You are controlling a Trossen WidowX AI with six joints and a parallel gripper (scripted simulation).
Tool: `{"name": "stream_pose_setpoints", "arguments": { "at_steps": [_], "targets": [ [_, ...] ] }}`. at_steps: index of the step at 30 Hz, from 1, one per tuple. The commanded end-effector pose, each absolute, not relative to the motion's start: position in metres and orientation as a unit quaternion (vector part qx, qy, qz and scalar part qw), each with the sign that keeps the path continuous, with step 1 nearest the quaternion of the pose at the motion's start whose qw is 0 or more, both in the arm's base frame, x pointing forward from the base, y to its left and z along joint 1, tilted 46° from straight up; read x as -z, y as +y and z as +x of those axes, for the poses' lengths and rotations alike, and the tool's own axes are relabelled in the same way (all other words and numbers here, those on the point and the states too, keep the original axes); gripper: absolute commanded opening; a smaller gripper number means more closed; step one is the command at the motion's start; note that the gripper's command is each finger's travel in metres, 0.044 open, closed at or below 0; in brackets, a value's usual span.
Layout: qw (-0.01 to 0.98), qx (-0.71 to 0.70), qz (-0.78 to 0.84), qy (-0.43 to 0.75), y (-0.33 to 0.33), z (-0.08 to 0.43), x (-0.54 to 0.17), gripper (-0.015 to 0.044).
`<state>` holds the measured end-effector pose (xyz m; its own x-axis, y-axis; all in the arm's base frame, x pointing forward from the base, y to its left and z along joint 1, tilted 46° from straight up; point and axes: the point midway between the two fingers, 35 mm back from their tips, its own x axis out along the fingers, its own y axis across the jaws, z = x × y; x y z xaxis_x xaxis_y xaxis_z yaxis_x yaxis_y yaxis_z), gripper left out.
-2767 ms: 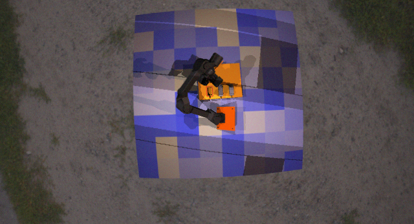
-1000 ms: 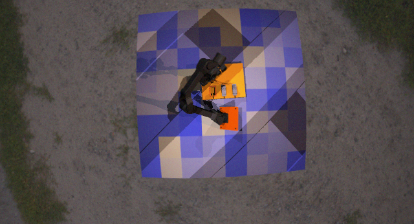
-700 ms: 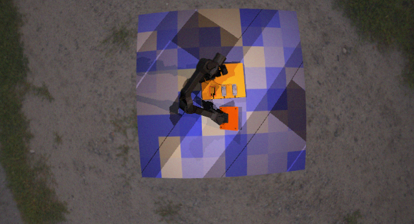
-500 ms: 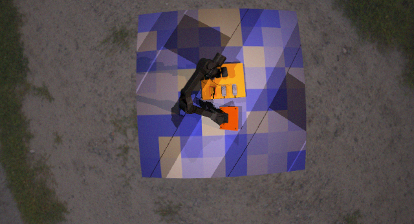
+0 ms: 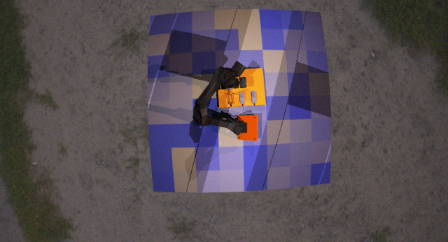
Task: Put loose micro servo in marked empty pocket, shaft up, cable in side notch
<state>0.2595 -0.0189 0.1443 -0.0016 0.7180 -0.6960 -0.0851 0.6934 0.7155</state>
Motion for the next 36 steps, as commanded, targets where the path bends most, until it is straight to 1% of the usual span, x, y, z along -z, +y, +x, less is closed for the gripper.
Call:
{"name": "stream_pose_setpoints", "arguments": {
  "at_steps": [1,21,36],
  "targets": [
    [0.662,-0.301,0.247,0.64,-0.022,0.242,-0.144,0.0],
    [0.69,-0.268,0.239,0.629,-0.024,0.172,-0.141,0.0],
    [0.667,-0.295,0.246,0.639,-0.013,0.172,-0.129,0.0]
  ]
}}
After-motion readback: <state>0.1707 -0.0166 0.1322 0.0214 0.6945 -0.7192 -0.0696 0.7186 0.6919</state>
